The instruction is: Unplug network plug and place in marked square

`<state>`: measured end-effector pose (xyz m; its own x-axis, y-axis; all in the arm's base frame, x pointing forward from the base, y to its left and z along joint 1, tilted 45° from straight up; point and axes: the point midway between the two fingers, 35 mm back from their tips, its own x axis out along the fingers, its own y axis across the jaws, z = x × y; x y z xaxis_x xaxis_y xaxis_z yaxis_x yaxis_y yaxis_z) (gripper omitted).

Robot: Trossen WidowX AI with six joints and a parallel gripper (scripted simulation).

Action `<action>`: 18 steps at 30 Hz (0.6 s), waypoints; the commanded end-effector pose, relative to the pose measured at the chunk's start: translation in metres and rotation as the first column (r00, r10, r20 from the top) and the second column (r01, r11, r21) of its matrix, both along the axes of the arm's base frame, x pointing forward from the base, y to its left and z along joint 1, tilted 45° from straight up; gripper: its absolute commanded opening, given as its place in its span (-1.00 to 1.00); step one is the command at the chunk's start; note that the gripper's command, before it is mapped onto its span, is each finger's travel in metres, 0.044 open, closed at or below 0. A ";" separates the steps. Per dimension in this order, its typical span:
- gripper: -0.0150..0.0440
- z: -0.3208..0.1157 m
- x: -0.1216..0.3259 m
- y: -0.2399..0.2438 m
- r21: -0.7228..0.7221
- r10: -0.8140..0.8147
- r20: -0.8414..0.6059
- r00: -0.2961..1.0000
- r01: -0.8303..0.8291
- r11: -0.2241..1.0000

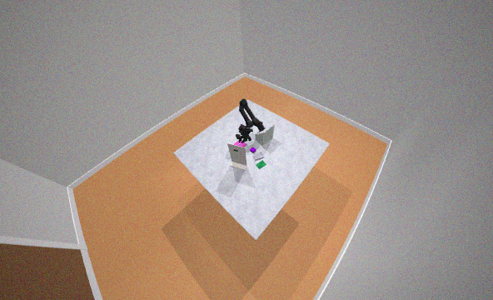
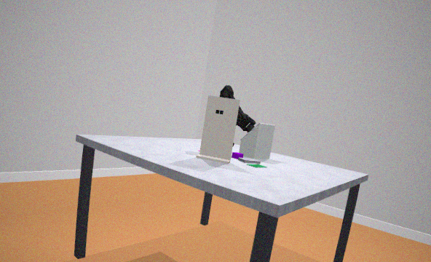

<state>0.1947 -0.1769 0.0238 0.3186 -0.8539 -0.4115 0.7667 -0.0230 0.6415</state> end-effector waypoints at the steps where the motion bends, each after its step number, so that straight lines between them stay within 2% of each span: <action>1: 0.04 0.001 0.001 0.002 0.002 -0.001 0.004 1.000 0.001 1.000; 18: 0.04 0.004 0.008 0.011 0.019 -0.005 0.002 1.000 0.005 1.000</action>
